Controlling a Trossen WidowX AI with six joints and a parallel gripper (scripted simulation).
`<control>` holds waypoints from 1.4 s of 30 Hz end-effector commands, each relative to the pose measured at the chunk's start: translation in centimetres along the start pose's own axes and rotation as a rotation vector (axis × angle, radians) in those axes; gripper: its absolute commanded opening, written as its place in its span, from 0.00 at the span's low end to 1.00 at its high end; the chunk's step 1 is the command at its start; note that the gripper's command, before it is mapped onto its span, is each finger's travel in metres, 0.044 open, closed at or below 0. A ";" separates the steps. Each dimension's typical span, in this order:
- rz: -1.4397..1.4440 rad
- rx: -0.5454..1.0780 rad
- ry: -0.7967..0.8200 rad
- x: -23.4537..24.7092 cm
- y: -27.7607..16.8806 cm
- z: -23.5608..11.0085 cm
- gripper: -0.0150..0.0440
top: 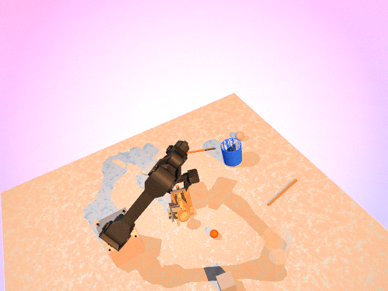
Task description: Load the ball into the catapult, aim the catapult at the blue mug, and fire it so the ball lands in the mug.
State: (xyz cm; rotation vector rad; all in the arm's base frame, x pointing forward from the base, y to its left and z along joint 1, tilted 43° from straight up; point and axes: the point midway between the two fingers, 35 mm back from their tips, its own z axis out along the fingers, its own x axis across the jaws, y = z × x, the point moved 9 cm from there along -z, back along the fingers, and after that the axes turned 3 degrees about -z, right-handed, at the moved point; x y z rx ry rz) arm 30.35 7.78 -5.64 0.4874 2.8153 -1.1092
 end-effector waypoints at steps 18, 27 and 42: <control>0.259 -0.001 0.000 0.0 0.1 -5.0 0.25; 0.572 0.000 0.000 -0.4 0.0 -4.9 0.25; 0.972 0.002 -0.003 -2.3 -0.9 -4.8 0.25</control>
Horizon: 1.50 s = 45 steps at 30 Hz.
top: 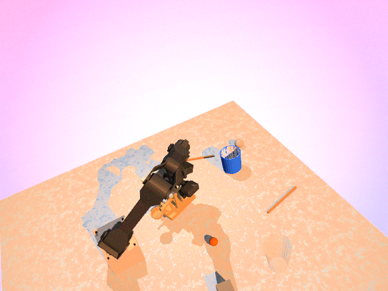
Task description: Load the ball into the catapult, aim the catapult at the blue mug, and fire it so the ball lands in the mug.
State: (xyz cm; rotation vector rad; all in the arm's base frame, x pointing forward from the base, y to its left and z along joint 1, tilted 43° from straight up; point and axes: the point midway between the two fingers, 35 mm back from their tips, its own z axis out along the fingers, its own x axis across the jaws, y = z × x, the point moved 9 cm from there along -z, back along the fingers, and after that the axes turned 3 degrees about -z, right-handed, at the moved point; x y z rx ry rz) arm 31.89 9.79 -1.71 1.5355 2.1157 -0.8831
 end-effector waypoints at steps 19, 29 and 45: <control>0.064 -0.014 -0.001 -0.9 0.4 0.9 0.25; 0.064 -0.014 -0.001 -0.9 0.5 2.6 0.25; 0.074 -0.009 0.001 -1.0 0.4 4.2 0.25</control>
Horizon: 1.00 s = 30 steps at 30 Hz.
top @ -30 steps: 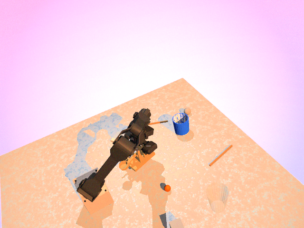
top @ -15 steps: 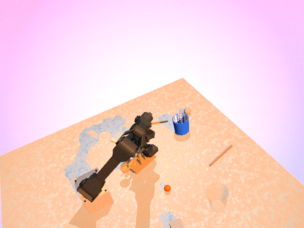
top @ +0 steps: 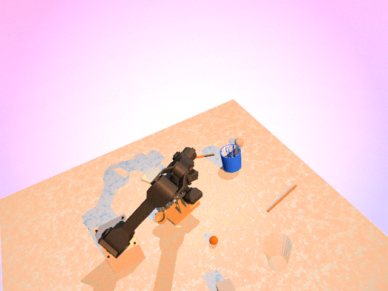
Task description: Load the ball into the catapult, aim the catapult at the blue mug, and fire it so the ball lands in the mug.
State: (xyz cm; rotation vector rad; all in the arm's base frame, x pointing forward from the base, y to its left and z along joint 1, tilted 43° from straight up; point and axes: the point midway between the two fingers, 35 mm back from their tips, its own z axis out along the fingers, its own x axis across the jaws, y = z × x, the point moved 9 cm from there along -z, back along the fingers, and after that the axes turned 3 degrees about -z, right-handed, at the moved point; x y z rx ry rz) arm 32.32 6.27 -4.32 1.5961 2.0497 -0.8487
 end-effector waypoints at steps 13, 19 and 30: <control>0.003 -0.001 0.000 0.0 0.0 -0.1 0.70; 0.003 -0.002 0.002 0.0 0.2 -1.1 0.97; -0.007 -0.015 0.003 0.2 0.3 -8.7 1.00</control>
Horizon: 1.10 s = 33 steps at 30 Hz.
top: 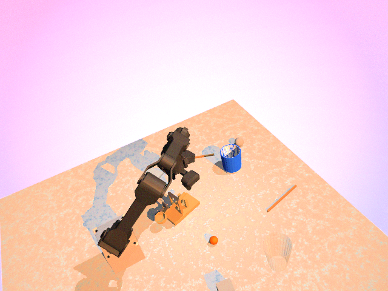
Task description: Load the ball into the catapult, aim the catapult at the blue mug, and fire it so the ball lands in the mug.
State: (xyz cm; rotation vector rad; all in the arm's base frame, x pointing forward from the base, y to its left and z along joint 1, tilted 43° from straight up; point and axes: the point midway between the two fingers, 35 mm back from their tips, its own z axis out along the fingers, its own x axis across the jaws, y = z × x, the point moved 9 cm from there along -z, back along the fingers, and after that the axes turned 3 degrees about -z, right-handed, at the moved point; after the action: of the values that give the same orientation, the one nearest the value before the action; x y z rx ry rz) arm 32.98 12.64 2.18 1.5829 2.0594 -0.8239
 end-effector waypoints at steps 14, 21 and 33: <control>0.002 0.015 -0.005 -0.2 -0.5 3.8 1.00; 0.002 0.016 -0.005 -0.2 -0.5 4.2 1.00; 0.002 0.015 -0.005 -0.2 -0.4 6.1 1.00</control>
State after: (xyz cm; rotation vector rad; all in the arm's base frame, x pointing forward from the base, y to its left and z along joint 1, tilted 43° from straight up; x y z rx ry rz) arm 32.57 8.84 -1.48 1.5980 2.0471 -0.8312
